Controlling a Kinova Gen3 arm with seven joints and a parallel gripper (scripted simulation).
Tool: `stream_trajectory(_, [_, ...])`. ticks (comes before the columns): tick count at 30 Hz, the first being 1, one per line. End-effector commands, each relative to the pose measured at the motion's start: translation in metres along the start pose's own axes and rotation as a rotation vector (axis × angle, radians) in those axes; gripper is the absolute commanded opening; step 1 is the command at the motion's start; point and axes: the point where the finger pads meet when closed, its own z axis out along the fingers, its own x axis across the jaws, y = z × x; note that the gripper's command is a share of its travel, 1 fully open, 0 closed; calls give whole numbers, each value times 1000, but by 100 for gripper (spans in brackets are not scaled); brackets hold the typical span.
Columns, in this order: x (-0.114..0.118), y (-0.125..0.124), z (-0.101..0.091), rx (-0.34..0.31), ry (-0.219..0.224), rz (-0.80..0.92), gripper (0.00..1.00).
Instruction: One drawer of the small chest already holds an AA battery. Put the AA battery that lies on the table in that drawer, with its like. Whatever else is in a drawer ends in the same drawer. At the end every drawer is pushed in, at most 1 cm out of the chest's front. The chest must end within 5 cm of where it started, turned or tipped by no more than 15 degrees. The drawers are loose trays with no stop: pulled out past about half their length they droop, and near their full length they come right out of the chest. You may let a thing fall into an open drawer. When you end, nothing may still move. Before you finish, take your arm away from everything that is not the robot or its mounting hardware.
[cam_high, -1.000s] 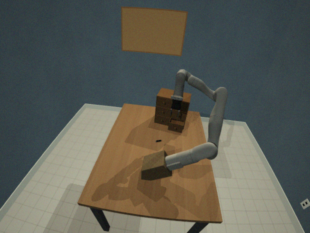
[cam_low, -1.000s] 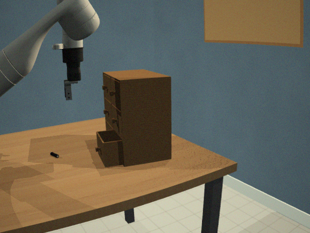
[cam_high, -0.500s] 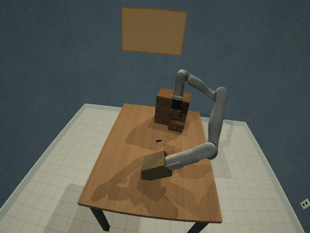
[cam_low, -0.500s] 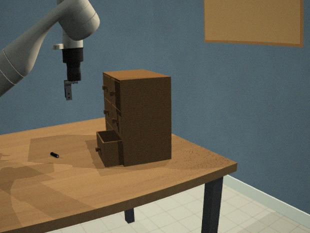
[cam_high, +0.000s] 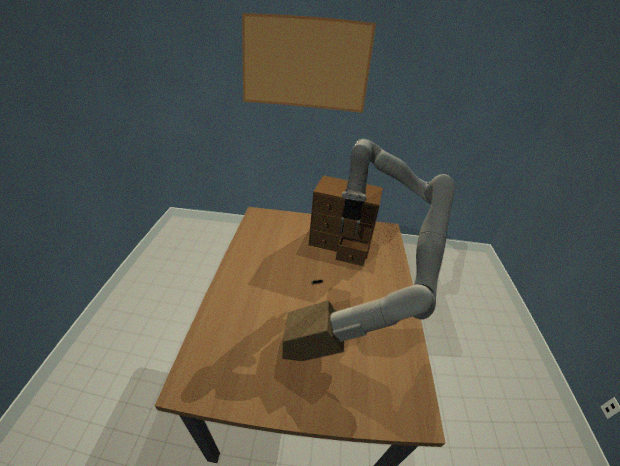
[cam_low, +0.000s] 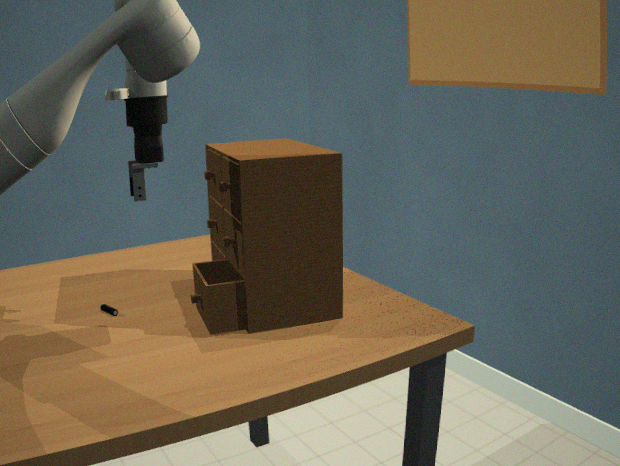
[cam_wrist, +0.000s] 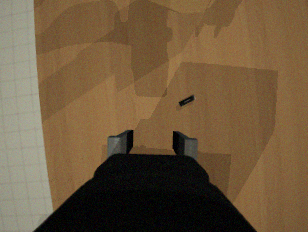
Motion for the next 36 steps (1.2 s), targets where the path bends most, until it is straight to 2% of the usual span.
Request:
stream_trajectory(1, [0, 0, 0, 0, 1, -4, 100])
stream_trajectory(36, [0, 12, 11, -10, -16, -249, 100])
